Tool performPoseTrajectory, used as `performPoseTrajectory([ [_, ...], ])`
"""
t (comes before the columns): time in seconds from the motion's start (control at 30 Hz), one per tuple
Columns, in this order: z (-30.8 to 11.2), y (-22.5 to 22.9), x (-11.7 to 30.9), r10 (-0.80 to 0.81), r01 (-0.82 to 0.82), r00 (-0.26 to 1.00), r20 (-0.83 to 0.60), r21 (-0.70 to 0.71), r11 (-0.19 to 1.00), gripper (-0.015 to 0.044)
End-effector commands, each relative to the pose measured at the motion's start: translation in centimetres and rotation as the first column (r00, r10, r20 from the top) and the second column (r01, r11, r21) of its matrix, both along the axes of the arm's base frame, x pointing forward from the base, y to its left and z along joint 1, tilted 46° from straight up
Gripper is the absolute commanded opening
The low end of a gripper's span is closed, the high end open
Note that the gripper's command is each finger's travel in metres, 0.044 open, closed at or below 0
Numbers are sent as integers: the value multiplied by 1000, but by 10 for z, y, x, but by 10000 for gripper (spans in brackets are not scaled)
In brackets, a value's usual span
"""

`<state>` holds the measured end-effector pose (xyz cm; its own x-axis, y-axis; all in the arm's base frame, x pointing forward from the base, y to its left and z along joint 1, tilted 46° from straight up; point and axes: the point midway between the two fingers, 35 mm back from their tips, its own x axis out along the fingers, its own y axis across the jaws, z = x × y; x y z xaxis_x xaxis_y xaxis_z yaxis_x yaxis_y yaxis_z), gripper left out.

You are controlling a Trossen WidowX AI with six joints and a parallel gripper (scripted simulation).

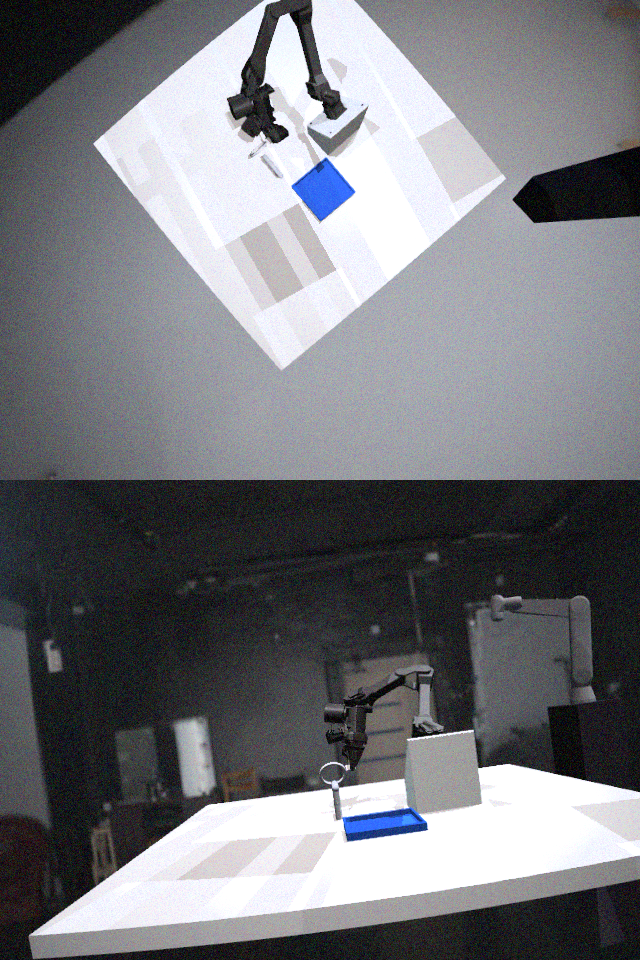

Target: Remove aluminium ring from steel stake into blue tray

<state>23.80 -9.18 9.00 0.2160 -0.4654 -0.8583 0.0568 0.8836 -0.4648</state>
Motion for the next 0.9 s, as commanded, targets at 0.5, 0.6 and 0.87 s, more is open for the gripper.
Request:
performPoseTrajectory([
  [0.5, 23, 22, 3, -1, 1, 1000, 10, -3, 1000, 0],
  [0.6, 27, 25, 2, -1, 1, 1000, 10, -3, 1000, 0],
  [0.87, 29, 25, 13, -1, 1, 1000, 11, -3, 1000, 0],
])
